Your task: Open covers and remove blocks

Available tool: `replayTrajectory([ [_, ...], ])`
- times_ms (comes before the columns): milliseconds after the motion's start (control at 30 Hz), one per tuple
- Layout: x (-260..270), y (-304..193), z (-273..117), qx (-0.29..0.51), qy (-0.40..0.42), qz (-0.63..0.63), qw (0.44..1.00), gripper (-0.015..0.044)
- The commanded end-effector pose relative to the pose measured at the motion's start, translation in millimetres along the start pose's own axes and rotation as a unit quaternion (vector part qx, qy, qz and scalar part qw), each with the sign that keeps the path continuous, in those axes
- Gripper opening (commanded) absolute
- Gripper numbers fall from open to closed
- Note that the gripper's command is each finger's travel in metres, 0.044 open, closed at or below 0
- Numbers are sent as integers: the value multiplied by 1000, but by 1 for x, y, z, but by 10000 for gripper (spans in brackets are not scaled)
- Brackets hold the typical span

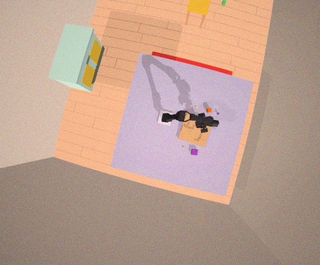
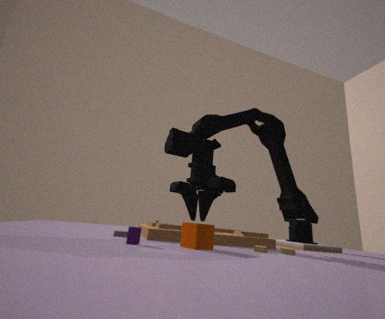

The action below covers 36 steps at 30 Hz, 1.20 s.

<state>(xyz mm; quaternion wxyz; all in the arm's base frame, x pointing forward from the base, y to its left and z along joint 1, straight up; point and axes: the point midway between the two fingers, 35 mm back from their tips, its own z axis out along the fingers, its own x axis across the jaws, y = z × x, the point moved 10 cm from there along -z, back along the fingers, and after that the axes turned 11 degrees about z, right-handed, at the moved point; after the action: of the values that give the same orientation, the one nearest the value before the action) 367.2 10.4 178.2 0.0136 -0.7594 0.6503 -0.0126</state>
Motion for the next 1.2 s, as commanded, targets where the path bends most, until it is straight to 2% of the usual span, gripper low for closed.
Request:
replayTrajectory([
  [0, 0, 0, 0, 0, 2, -1, 1000, 144],
  [633, 0, 0, 1, 0, 2, -1, 1000, 144],
  [1167, 0, 0, 17, 0, 2, -1, 1000, 144],
])
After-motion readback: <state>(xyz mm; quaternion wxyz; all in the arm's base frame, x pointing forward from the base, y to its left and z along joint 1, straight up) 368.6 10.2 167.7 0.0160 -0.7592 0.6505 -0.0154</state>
